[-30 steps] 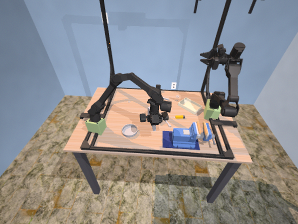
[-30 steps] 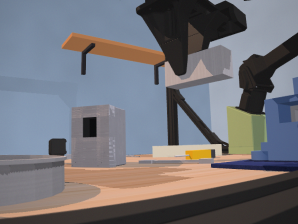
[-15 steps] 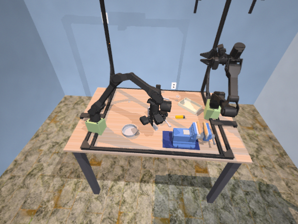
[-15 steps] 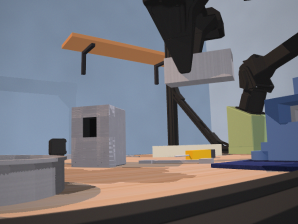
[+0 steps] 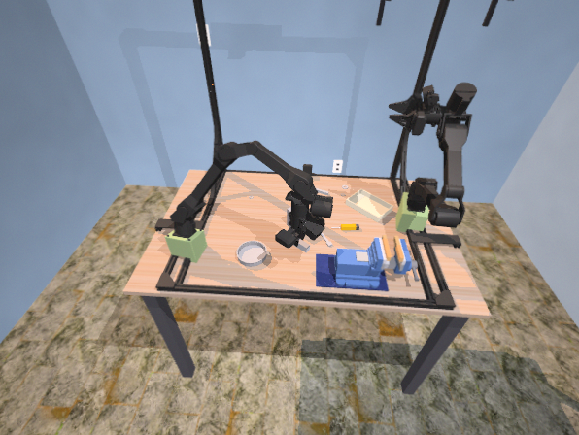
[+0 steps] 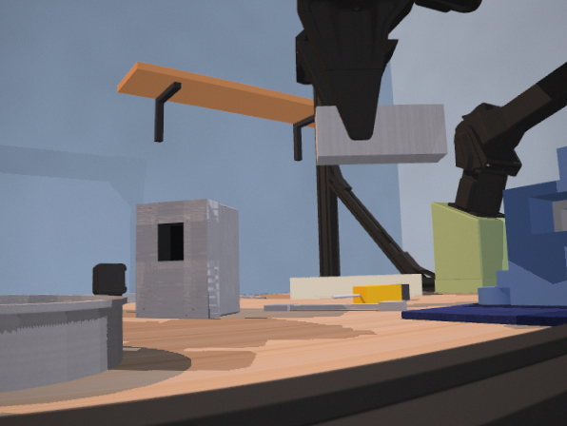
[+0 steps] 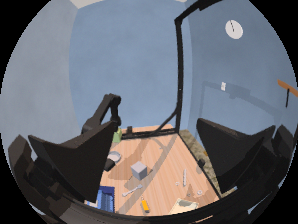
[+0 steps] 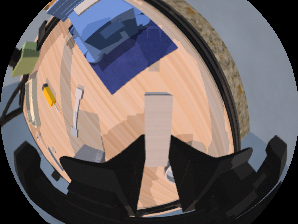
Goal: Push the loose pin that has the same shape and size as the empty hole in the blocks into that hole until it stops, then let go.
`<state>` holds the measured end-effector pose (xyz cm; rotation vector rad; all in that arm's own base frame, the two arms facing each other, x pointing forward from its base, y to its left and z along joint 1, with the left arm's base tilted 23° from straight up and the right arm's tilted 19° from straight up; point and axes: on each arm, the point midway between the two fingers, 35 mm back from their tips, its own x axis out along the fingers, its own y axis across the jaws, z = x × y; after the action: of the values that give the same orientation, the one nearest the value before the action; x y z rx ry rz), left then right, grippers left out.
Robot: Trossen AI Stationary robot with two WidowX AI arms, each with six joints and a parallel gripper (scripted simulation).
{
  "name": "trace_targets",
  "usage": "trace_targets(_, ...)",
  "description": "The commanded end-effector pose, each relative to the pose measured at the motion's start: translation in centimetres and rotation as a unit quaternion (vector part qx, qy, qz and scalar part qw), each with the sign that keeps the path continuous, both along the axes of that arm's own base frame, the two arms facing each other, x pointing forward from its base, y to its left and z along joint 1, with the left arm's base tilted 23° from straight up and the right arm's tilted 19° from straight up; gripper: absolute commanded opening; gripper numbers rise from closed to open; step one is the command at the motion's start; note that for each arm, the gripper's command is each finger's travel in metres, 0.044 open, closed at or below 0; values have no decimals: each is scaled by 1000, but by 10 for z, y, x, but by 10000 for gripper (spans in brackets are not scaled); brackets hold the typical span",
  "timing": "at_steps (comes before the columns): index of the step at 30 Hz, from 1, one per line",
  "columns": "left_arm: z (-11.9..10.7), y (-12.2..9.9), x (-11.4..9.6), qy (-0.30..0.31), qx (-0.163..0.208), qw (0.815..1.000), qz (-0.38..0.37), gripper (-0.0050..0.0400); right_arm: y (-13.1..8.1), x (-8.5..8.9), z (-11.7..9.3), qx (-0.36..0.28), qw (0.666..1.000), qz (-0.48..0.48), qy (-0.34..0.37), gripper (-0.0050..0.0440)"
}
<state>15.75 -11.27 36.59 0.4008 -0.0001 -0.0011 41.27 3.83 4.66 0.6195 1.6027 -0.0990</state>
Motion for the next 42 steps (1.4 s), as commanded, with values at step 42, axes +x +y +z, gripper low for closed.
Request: trace_targets(42, 0, 0, 0, 0, 1, 1000, 1, 400, 1, 0, -3, -4, 834, 521, -183, 0)
